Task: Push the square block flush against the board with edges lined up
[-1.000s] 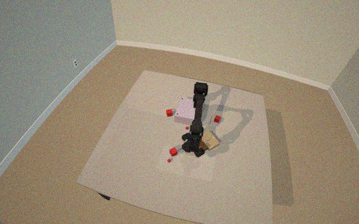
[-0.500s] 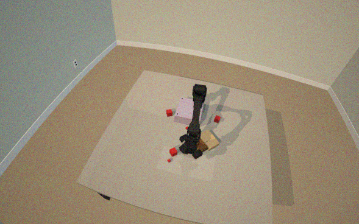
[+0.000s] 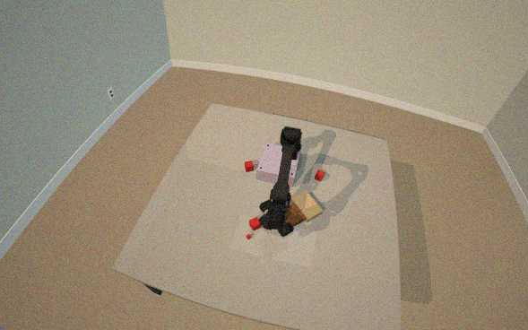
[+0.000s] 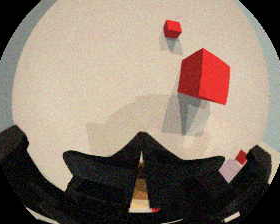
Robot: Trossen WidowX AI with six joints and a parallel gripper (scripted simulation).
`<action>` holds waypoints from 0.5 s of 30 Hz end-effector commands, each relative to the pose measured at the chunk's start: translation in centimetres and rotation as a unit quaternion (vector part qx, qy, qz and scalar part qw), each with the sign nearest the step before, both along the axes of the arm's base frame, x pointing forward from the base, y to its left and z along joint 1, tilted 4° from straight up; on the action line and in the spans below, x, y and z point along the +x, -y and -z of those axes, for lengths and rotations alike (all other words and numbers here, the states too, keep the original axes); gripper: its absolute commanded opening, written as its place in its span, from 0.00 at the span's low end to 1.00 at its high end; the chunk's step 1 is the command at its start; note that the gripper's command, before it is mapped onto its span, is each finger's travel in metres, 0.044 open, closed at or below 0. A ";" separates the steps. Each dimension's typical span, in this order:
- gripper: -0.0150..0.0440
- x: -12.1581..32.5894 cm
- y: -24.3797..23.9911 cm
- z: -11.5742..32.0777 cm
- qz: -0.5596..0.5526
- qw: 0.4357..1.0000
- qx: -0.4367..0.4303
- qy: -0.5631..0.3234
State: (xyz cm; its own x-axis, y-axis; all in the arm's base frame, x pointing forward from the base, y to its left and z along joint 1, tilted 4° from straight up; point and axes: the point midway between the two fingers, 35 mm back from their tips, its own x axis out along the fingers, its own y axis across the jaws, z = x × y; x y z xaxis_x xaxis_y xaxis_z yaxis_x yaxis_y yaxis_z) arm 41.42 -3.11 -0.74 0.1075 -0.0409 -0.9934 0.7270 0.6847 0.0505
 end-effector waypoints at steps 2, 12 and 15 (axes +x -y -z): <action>0.25 -0.2 -0.2 -2.6 -0.001 1.000 0.001 -0.002; 0.25 -0.5 -0.2 -5.0 -0.013 1.000 -0.001 0.000; 0.25 -1.1 -0.5 -5.0 -0.062 0.998 -0.006 -0.003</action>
